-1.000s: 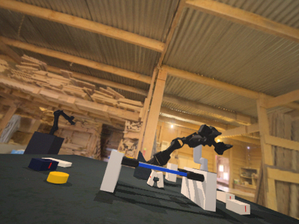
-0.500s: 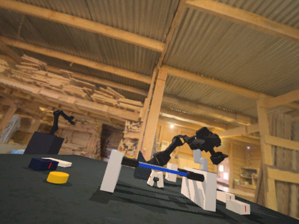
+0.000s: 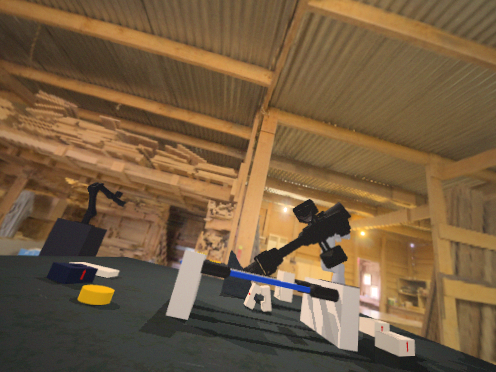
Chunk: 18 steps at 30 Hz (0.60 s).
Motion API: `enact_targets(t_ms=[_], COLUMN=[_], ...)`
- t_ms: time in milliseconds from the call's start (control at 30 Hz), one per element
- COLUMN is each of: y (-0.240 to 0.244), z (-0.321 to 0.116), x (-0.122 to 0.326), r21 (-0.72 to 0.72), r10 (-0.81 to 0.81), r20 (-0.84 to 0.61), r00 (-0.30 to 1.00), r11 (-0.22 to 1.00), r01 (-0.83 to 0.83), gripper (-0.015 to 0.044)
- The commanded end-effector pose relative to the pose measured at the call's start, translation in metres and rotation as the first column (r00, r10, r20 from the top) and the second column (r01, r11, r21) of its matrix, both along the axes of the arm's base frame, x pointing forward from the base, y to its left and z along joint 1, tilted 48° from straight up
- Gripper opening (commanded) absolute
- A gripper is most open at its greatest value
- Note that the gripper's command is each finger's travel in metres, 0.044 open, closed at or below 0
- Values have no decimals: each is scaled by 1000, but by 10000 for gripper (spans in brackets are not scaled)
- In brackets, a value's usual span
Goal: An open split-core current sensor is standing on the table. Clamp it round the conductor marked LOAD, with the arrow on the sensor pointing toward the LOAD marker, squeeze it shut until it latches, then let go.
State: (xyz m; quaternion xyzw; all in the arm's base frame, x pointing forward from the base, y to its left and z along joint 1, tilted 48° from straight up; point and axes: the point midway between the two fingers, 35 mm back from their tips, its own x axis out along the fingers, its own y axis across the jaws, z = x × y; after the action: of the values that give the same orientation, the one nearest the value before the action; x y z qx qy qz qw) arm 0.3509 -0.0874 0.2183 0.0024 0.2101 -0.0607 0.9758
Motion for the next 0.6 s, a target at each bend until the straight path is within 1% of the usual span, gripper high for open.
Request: enact_targets(t_ms=[0,67,167,300,433,567], y=[-30,-47,-79,-113,-138,-155], z=[-33,-54,-91,-135,-168,-192], x=[-4,-9,-25,-56,-94,-133], r21=[31,75,179,351,531,695], r10=[-16,-27,-27,13,85,158], r20=[-148,-240,-393,-542,-616,-616], r00=[989,970,919,840,783,771], r11=[999,996,978,912,779,569], r01=[21,46,106,212,333,439], gripper=[440,440,440,440,440,440])
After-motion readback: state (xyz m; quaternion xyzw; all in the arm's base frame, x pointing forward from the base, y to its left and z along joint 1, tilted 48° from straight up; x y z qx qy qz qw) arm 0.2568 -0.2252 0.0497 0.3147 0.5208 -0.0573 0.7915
